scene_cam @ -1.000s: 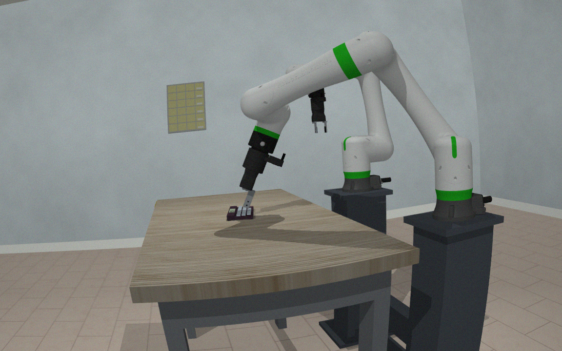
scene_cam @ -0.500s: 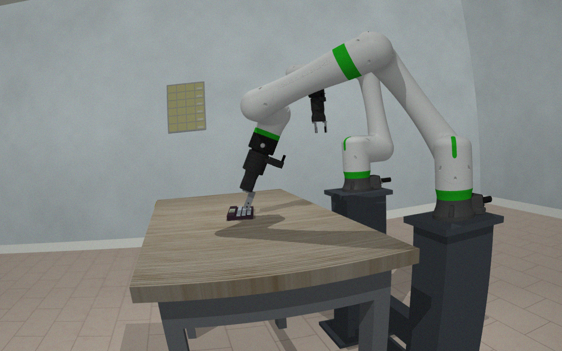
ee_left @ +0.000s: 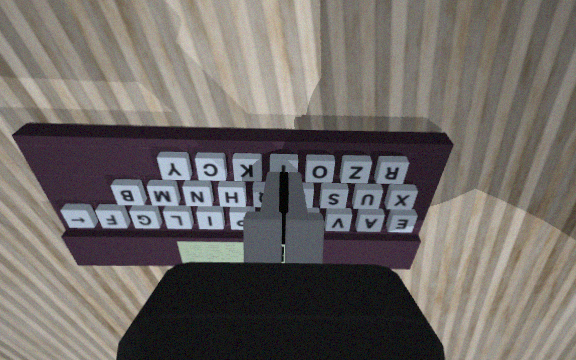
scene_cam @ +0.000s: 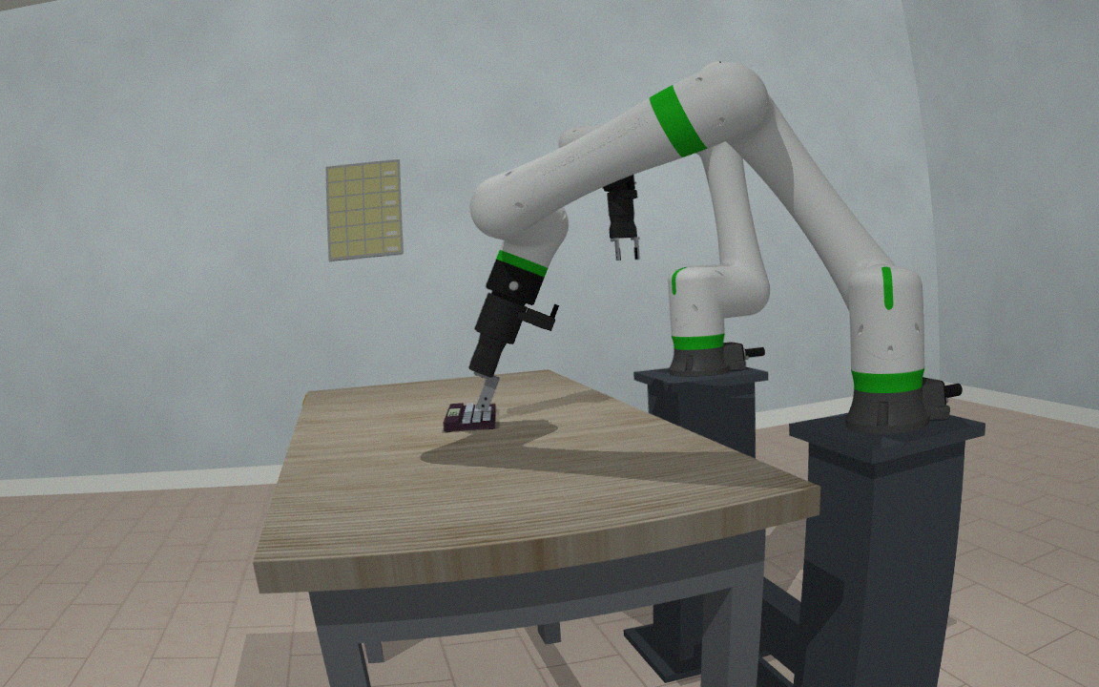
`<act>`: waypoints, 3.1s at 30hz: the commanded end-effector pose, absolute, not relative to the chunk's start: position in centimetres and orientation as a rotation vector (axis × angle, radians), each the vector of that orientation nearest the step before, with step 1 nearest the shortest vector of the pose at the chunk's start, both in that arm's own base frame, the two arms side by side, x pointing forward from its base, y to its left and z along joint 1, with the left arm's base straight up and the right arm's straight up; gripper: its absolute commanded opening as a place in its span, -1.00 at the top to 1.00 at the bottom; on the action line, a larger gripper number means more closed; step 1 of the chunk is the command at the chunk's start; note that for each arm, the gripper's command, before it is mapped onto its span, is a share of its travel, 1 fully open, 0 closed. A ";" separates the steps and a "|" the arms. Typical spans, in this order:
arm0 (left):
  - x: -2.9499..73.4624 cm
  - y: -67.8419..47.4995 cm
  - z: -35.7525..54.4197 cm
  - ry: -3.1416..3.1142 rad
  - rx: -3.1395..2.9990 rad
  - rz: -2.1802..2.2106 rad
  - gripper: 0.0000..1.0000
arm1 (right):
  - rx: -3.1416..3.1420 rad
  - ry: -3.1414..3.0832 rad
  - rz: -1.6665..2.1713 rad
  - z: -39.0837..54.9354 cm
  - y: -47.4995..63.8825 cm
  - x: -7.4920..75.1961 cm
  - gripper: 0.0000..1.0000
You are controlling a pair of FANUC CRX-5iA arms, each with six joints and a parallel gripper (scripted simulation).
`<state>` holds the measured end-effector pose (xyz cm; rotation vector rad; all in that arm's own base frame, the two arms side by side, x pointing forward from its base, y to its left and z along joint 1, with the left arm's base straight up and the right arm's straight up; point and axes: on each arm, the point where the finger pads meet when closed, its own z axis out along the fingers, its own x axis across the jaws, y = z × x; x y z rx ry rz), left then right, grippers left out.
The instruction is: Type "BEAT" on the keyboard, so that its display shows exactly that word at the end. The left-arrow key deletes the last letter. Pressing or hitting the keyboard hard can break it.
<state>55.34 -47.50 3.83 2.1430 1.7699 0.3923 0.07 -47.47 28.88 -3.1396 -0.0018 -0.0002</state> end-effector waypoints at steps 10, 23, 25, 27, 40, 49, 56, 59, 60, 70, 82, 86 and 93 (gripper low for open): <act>55.4 -47.6 3.8 1.769 2.141 0.392 1.00 | -3.142 -0.002 0.000 29.0 -47.5 0.1 -1.00; 55.4 -47.6 3.7 1.769 2.141 0.392 1.00 | -3.142 -0.002 0.000 29.0 -47.5 0.1 -1.00; 55.4 -47.6 3.7 1.769 2.141 0.392 1.00 | -3.142 -0.002 0.000 29.0 -47.5 0.1 -1.00; 55.4 -47.6 3.7 1.769 2.141 0.392 1.00 | -3.142 -0.002 0.000 29.0 -47.5 0.1 -1.00; 55.4 -47.6 4.7 1.769 2.141 0.392 1.00 | -3.142 -0.002 0.000 29.0 -47.5 0.1 -1.00; 55.4 -47.6 5.2 1.769 2.141 0.392 1.00 | -3.142 -0.002 0.000 29.0 -47.5 0.1 -1.00; 55.4 -47.6 6.3 1.769 2.141 0.392 1.00 | -3.142 -0.002 0.000 29.0 -47.5 0.1 -1.00; 55.4 -47.6 6.7 1.769 2.141 0.392 1.00 | -3.142 -0.002 0.000 29.0 -47.5 0.1 -1.00; 55.4 -47.6 6.8 1.769 2.141 0.392 1.00 | -3.142 -0.002 0.000 29.0 -47.5 0.1 -1.00; 55.4 -47.6 6.9 1.769 2.141 0.392 1.00 | -3.142 -0.002 0.000 29.0 -47.5 0.1 -1.00; 55.4 -47.6 6.9 1.769 2.141 0.392 1.00 | -3.142 -0.002 0.000 29.0 -47.5 0.1 -1.00; 55.4 -47.6 6.9 1.769 2.141 0.392 1.00 | -3.142 -0.002 0.000 29.0 -47.5 0.1 -1.00; 55.4 -47.6 6.9 1.769 2.141 0.392 1.00 | -3.142 -0.002 0.000 29.0 -47.5 0.1 -1.00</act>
